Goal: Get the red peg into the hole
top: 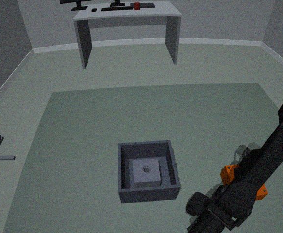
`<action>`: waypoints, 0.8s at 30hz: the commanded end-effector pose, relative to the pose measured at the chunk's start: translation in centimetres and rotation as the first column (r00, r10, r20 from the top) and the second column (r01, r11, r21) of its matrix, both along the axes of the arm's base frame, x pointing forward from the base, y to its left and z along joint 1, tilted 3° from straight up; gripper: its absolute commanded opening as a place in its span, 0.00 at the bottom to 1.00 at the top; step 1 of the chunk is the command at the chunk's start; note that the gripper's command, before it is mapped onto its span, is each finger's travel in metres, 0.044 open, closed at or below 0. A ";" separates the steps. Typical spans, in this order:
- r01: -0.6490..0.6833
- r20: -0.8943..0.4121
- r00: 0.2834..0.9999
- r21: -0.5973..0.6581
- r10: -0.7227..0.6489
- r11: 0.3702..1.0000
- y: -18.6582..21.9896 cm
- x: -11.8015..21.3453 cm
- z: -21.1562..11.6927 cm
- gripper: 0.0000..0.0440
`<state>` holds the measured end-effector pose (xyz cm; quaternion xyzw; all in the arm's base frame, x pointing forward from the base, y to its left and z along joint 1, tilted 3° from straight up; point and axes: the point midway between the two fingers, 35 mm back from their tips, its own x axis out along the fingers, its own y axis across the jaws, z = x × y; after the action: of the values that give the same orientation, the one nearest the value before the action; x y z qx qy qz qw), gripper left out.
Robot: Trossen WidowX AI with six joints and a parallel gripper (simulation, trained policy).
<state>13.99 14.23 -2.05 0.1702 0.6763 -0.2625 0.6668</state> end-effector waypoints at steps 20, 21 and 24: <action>0.035 0.148 0.989 -0.039 -0.029 0.999 0.3 5.5 8.0 0.00; 0.045 0.155 0.987 -0.041 -0.038 0.998 0.2 5.8 8.4 0.00; 0.077 0.176 0.982 -0.047 -0.068 0.996 -0.2 6.8 9.5 0.00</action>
<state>19.82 14.24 6.36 0.1891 0.6134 -0.2821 0.7131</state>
